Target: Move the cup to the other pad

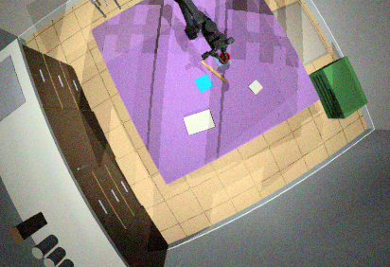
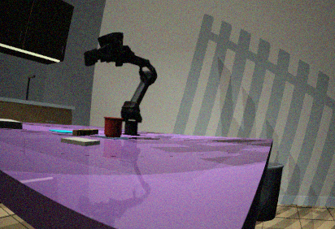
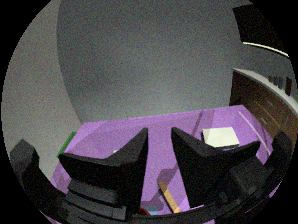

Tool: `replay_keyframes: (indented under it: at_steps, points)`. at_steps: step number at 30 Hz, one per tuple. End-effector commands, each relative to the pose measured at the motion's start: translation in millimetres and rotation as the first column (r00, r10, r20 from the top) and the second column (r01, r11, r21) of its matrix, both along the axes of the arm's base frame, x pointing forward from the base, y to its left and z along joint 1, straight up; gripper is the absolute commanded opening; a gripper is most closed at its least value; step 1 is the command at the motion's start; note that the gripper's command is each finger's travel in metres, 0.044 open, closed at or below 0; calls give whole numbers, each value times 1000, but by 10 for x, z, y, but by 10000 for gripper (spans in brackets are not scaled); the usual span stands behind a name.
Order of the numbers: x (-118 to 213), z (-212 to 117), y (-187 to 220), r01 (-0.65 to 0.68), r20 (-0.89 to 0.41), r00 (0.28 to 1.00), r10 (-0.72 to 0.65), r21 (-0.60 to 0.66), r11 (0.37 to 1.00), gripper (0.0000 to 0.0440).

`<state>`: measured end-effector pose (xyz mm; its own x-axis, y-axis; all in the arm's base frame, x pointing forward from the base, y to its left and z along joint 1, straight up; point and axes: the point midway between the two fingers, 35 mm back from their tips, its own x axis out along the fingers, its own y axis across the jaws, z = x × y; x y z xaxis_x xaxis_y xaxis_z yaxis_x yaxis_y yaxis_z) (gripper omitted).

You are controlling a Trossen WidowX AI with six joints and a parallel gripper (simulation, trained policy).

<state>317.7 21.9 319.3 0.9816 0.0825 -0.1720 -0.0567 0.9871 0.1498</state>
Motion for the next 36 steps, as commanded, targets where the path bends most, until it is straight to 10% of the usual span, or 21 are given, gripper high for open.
replay_keyframes:
  at_steps: [1,36]
  points:
    - [36,-15,62,-12,-47,999,14,39,999,110]
    - [90,-86,588,148,-496,865,80,403,903,135]
